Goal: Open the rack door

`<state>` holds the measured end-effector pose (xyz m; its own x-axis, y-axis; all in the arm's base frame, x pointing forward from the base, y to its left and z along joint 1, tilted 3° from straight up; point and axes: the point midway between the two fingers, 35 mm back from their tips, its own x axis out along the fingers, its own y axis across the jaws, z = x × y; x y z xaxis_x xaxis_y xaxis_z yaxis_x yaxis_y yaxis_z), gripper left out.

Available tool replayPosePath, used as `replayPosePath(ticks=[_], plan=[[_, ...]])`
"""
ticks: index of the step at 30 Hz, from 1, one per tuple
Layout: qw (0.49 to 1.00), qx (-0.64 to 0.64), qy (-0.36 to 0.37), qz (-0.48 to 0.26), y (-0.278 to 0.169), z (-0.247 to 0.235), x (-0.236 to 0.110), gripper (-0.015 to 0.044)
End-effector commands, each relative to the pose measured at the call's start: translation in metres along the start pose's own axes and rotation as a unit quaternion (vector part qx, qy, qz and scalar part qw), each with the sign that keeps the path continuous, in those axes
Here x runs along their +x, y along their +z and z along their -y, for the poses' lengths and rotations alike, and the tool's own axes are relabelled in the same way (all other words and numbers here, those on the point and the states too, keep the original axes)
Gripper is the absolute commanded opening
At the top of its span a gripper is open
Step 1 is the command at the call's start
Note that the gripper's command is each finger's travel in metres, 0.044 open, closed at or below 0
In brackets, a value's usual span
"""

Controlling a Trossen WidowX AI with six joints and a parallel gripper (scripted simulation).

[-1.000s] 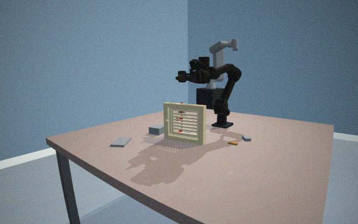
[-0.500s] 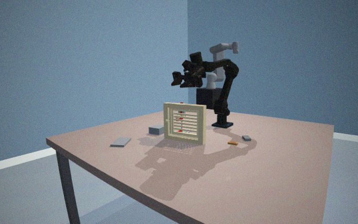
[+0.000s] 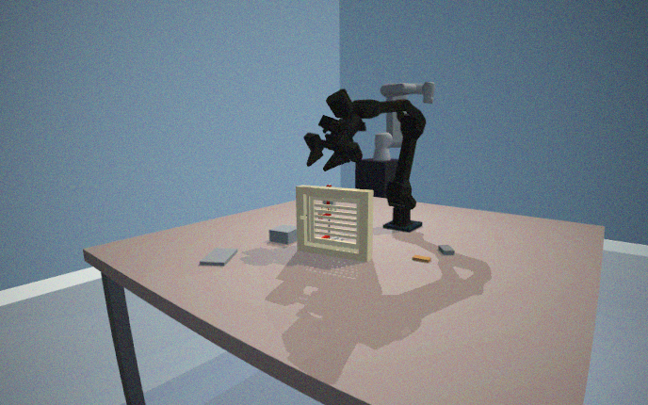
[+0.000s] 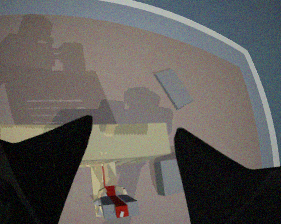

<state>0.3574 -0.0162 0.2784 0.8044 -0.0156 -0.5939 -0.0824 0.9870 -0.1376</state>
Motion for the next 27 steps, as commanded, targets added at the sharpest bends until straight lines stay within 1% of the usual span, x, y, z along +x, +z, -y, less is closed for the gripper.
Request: replayPosePath(ticks=[1,14,27], plan=[[0.999,-0.01,0.008,-0.041,-0.004,0.002,0.003,0.0289],[0.983,-0.036,0.043,-0.177,-0.025,0.007,0.004,0.0289],[0.946,-0.054,0.091,-0.306,-0.044,0.009,-0.008,0.0289]])
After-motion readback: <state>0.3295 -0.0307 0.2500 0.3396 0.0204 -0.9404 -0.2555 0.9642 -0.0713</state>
